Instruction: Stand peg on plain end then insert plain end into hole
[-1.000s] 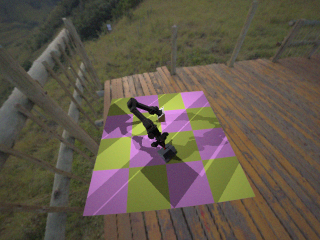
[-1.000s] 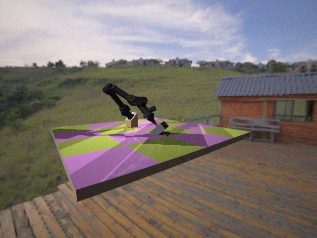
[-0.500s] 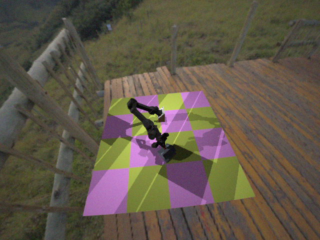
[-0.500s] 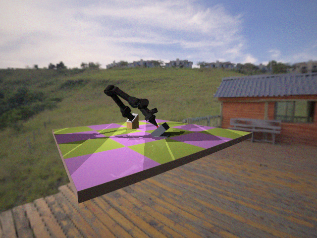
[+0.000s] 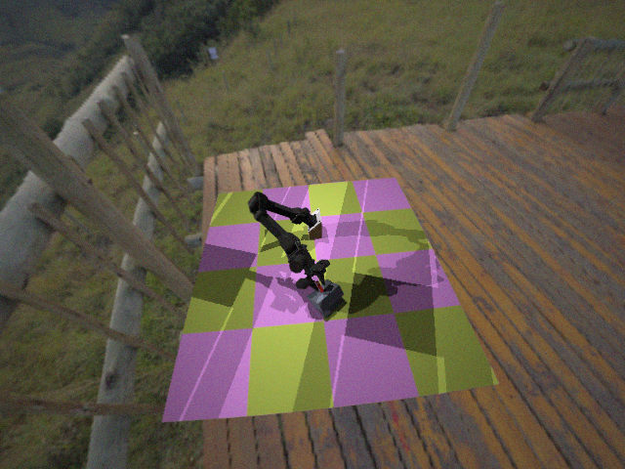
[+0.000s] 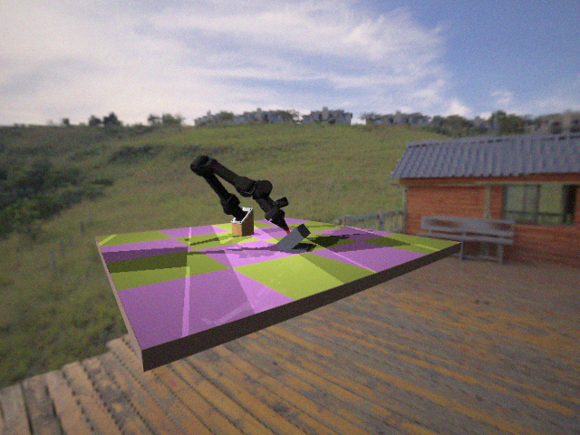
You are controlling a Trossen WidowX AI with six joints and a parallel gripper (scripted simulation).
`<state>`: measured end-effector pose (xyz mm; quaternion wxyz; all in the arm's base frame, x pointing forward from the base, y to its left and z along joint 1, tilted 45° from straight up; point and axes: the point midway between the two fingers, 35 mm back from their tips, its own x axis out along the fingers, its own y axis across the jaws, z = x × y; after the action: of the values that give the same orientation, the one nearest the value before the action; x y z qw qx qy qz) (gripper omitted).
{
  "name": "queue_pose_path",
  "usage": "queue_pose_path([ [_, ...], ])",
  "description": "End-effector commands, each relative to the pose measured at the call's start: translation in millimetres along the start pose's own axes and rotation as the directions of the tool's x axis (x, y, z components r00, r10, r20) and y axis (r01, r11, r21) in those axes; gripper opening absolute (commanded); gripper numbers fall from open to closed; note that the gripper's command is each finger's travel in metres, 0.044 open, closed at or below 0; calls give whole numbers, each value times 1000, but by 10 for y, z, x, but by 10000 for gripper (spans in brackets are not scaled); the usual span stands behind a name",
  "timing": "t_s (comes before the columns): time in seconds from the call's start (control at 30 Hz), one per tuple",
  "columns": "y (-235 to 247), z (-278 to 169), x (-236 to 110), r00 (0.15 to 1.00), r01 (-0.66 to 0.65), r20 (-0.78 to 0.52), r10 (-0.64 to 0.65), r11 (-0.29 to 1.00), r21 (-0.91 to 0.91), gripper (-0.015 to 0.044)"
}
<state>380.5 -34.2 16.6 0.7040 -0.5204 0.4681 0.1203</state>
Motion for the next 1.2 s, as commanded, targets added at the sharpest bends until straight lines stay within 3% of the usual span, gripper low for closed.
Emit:
queue_pose_path([
  [0.0, -2, -1, -2, 1000, 1, 0, -1, 1000, 0, 315],
  [0.17, -6, 3, -35, 1000, 0, 0, 0, 1000, 0, 440],
  [1.17, -29, 53, -451, 1000, -8, 2, 8, 1000, -5, 440],
])
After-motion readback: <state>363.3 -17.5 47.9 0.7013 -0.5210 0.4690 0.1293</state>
